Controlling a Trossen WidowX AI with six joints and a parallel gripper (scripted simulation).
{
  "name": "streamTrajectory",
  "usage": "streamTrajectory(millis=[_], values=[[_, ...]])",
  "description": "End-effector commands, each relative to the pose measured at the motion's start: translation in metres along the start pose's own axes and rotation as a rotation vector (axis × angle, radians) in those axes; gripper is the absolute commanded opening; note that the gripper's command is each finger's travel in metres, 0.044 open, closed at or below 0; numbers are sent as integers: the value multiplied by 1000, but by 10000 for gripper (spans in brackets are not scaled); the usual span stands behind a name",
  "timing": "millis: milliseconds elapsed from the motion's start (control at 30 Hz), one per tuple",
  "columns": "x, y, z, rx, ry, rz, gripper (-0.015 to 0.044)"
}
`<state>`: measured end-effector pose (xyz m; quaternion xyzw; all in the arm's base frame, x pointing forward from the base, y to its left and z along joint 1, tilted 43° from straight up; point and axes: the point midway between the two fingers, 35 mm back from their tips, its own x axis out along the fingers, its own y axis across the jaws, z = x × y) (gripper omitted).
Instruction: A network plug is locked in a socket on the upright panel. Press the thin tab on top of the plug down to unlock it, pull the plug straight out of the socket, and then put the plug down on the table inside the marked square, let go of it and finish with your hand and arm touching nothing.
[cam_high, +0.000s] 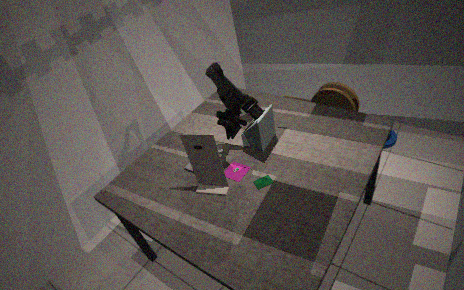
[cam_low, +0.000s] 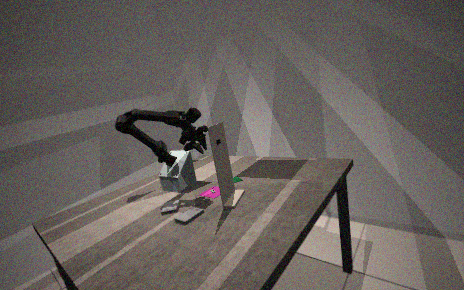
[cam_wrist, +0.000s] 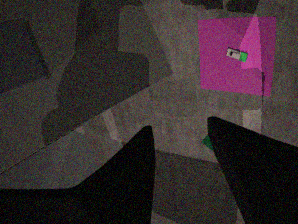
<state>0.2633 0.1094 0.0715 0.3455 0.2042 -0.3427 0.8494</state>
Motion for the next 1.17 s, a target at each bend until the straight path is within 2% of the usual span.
streamTrajectory(millis=[0, 333, 1133], values=[[-5, 3, 3, 7, -6, 4, 182], [-5, 3, 3, 7, -6, 4, 440], [-5, 3, 3, 7, -6, 4, 440]])
